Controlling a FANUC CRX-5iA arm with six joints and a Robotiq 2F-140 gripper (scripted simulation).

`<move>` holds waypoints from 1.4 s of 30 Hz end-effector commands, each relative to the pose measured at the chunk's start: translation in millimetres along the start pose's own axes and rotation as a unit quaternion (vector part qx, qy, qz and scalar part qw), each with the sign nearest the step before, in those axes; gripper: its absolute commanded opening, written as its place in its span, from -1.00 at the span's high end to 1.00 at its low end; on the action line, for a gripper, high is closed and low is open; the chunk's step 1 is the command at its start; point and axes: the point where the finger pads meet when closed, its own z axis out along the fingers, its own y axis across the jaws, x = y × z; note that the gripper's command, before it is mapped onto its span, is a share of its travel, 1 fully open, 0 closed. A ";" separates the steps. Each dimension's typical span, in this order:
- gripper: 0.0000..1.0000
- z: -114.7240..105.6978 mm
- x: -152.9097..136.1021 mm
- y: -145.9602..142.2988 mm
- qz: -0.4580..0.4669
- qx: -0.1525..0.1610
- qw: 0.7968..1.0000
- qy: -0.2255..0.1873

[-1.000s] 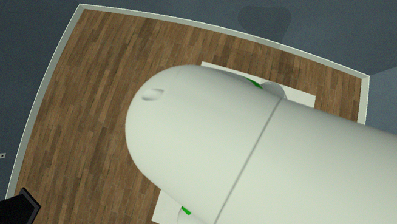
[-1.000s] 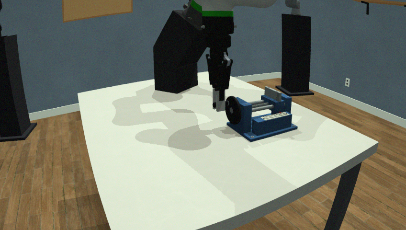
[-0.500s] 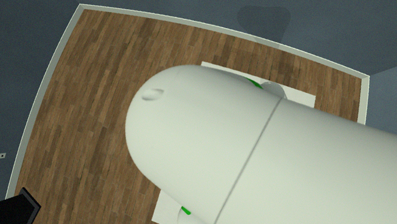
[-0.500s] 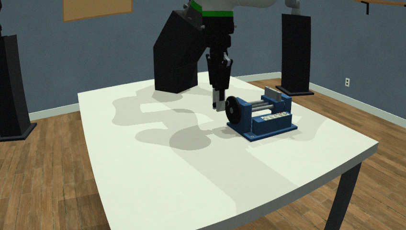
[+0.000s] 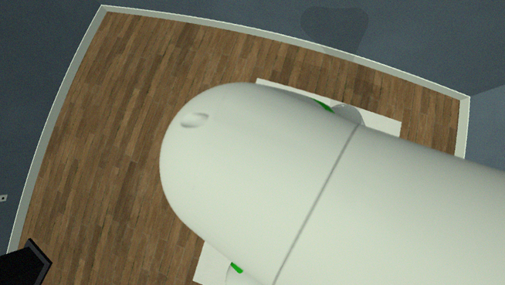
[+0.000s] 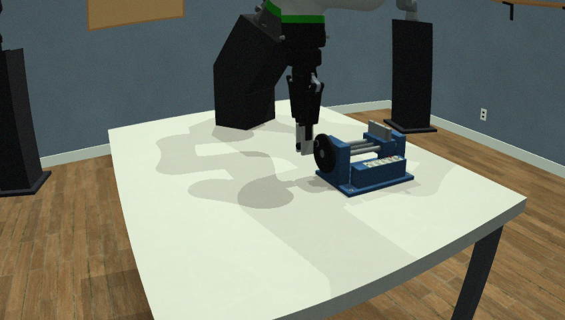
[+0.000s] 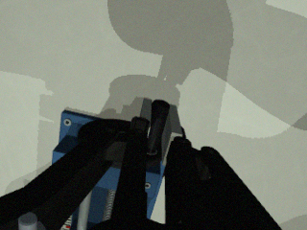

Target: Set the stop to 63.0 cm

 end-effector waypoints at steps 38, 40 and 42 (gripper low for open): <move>0.92 8.1 0.2 3.4 0.000 0.000 1.000 0.000; 0.92 9.1 0.2 3.7 0.000 0.000 1.000 0.000; 0.92 10.1 0.2 4.0 0.000 0.000 1.000 0.000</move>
